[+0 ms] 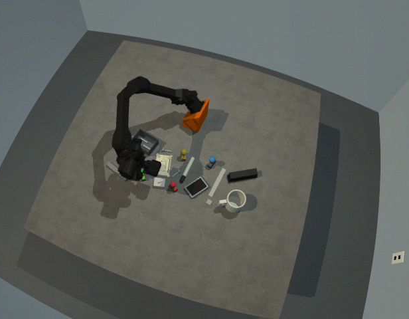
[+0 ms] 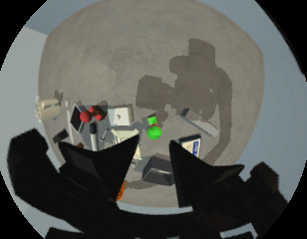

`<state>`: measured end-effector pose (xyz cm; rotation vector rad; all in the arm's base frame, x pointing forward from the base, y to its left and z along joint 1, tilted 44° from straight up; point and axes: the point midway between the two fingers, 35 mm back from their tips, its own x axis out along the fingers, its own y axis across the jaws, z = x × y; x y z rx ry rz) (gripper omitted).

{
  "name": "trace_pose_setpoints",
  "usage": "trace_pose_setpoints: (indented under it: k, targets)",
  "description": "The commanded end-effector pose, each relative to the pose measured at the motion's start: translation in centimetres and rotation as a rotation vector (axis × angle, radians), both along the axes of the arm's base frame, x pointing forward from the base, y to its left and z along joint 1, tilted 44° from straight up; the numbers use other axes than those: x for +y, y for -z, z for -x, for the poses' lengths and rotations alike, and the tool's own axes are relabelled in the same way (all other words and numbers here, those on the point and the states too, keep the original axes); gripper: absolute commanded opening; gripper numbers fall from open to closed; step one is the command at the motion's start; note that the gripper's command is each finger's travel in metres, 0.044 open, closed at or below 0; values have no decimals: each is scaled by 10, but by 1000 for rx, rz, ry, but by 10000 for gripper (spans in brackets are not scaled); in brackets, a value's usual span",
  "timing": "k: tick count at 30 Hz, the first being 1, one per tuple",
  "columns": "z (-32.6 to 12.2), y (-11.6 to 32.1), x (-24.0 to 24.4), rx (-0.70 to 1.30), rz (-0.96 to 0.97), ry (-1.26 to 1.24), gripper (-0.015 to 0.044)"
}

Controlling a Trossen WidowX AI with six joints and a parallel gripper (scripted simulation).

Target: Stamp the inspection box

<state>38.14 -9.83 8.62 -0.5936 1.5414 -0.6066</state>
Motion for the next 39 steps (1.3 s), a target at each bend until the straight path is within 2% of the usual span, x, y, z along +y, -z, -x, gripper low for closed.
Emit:
trace_pose_setpoints:
  k: [1, 38, 39]
  targets:
    - [1, 7, -5, 7, -4, -1, 212]
    - [6, 44, -43, 7, -1, -1, 212]
    - [5, 42, -41, 2, -4, 3, 186]
